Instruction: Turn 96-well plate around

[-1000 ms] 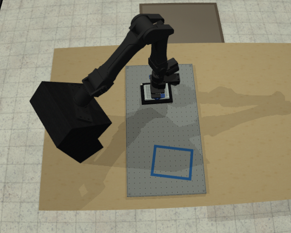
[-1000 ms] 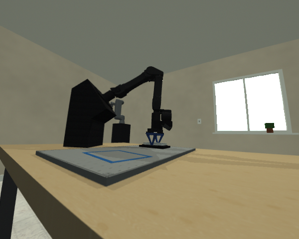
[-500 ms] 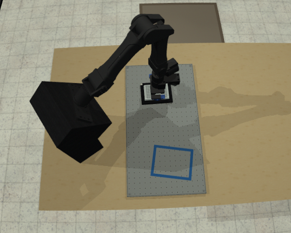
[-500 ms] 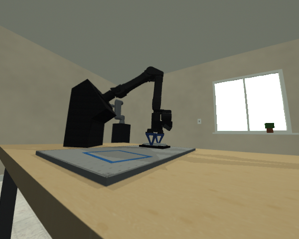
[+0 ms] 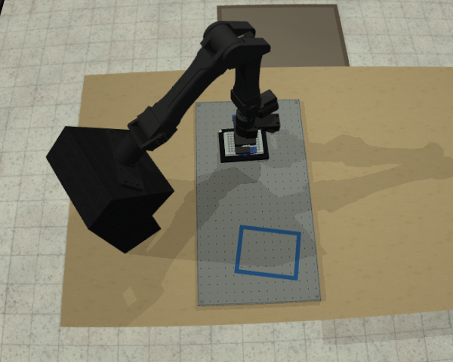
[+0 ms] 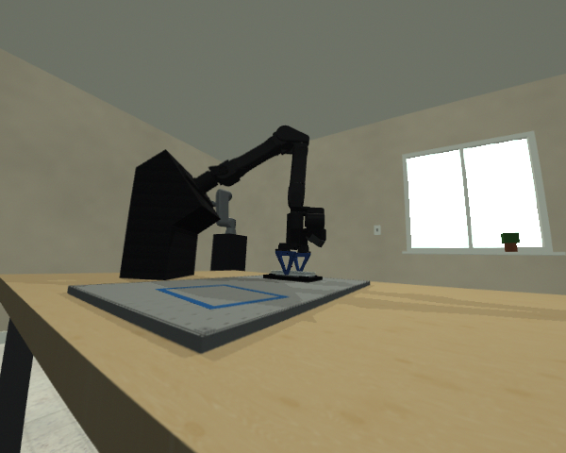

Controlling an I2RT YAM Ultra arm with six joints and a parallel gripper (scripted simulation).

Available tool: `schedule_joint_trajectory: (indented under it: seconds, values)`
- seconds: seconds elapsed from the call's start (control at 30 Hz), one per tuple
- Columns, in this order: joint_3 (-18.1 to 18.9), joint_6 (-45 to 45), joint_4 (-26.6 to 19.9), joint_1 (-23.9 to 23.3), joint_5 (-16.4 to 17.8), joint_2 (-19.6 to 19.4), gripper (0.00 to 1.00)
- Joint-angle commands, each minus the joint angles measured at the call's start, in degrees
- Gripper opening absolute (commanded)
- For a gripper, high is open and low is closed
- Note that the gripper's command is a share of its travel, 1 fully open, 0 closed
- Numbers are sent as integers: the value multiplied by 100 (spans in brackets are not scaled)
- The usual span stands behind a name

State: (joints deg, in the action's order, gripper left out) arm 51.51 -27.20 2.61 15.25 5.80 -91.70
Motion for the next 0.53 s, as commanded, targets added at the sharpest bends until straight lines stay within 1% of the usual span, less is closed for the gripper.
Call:
schedule_joint_trajectory:
  seconds: [0.0,0.33,0.5]
  values:
    - [2,3,-37,-7,0,90,100]
    - [-191,36,-466,-61,42,710,100]
    - [-191,36,-466,-61,42,710,100]
